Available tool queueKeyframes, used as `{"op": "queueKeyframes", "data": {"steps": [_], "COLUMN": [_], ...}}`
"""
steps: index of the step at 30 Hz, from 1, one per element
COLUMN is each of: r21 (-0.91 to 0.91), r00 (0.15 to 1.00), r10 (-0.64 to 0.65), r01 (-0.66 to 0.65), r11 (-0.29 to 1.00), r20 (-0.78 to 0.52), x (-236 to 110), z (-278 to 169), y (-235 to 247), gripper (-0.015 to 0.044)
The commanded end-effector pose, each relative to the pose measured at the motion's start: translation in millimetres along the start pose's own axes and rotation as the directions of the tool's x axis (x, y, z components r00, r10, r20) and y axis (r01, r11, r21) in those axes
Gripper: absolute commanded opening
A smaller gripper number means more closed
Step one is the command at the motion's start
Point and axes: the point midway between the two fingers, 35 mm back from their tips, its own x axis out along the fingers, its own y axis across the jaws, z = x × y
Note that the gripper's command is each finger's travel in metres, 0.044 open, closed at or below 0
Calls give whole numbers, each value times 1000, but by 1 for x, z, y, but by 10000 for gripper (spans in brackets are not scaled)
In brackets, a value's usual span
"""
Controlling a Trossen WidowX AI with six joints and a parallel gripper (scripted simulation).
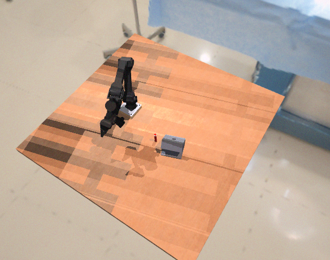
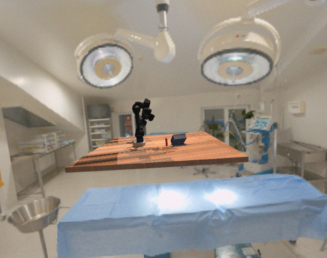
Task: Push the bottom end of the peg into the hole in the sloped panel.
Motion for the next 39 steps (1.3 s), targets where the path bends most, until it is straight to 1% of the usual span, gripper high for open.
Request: {"op": "queueKeyframes", "data": {"steps": [1,11,21,30,39], "r21": [-9,-46,-110,-177,-249], "r00": [996,963,903,831,748], "r10": [53,165,291,417,542], "r01": [-53,-159,-270,-377,-481], "r11": [999,986,957,909,840], "r20": [78,215,315,369,383], "x": [4,3,-7,-22,-42], "z": [29,86,140,183,219], "y": [7,22,44,69,97], "gripper": [440,440,440,440,440]}}
